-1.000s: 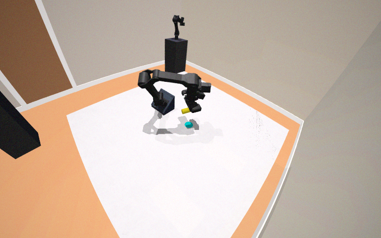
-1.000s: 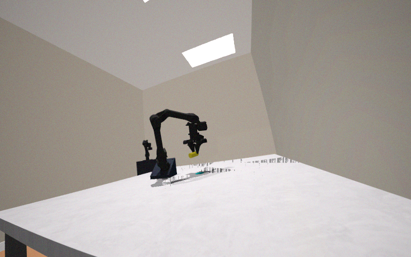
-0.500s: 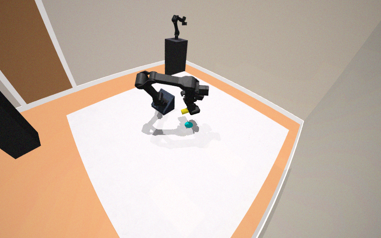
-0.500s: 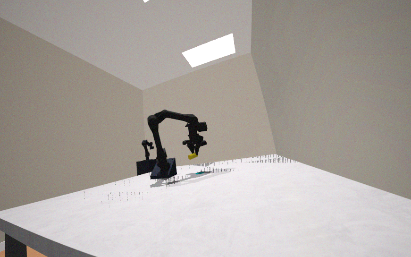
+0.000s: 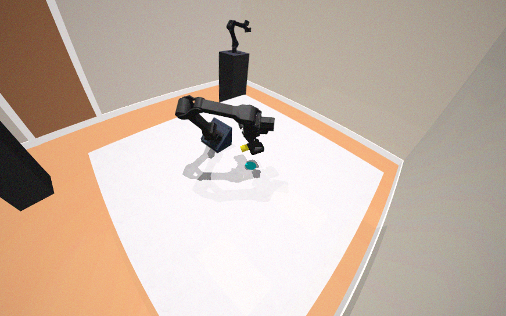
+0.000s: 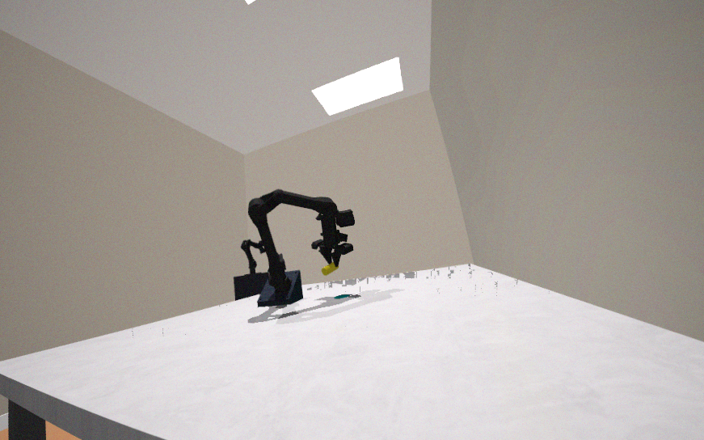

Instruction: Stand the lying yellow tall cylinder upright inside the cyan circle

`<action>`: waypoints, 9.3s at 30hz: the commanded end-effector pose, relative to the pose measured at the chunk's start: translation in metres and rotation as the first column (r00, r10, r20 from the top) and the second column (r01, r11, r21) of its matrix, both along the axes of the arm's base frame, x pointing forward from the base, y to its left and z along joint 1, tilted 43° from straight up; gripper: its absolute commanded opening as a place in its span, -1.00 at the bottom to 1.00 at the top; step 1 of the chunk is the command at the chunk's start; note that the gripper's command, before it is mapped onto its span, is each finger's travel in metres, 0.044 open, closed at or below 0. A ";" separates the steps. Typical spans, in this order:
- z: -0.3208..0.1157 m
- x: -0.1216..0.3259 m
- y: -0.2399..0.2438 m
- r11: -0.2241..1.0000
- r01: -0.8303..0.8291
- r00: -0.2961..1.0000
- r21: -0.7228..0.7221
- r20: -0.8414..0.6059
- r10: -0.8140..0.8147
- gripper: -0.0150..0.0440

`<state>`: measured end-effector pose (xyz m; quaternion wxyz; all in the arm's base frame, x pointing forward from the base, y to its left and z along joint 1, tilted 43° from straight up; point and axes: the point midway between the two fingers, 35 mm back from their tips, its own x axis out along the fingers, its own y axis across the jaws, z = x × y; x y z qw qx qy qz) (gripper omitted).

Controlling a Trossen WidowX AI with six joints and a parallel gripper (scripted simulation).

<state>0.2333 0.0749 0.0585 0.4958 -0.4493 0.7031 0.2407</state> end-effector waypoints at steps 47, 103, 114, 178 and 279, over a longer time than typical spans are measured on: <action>-0.007 -0.007 -0.005 0.935 0.000 0.999 0.355 0.032 -0.012 -0.14; 0.000 -0.004 -0.007 0.751 -0.161 0.972 0.640 0.235 0.008 -0.14; 0.003 -0.003 -0.007 0.710 -0.213 0.956 0.671 0.293 0.011 -0.14; 0.029 -0.001 -0.014 0.504 -0.584 0.742 0.636 0.670 0.015 -0.14; 0.014 -0.001 -0.028 0.506 -0.578 0.748 0.640 0.664 0.015 0.86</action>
